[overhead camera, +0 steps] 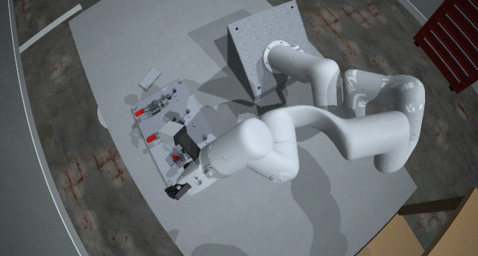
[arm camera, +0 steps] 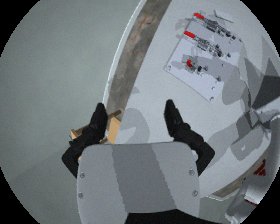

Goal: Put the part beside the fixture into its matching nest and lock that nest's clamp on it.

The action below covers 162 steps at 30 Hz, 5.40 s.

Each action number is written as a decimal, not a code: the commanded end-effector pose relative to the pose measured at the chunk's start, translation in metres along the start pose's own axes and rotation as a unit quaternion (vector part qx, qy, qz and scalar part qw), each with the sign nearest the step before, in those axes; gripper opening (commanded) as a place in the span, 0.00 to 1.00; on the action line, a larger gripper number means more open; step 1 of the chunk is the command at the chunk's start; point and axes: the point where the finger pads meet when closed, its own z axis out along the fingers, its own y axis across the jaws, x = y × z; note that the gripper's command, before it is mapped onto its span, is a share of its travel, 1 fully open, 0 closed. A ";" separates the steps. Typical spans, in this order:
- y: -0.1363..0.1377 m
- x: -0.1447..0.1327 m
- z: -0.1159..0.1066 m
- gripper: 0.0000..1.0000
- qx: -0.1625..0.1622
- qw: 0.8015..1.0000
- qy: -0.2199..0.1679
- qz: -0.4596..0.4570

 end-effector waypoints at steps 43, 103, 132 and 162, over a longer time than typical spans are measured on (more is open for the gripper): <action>0.088 0.010 -0.021 1.00 -0.382 0.724 -0.063 -0.571; 0.160 0.038 0.000 1.00 -0.390 0.882 0.064 0.256; 0.169 0.044 0.014 1.00 -0.342 0.665 0.103 0.656; 0.167 0.048 0.019 1.00 -0.319 0.512 0.111 0.789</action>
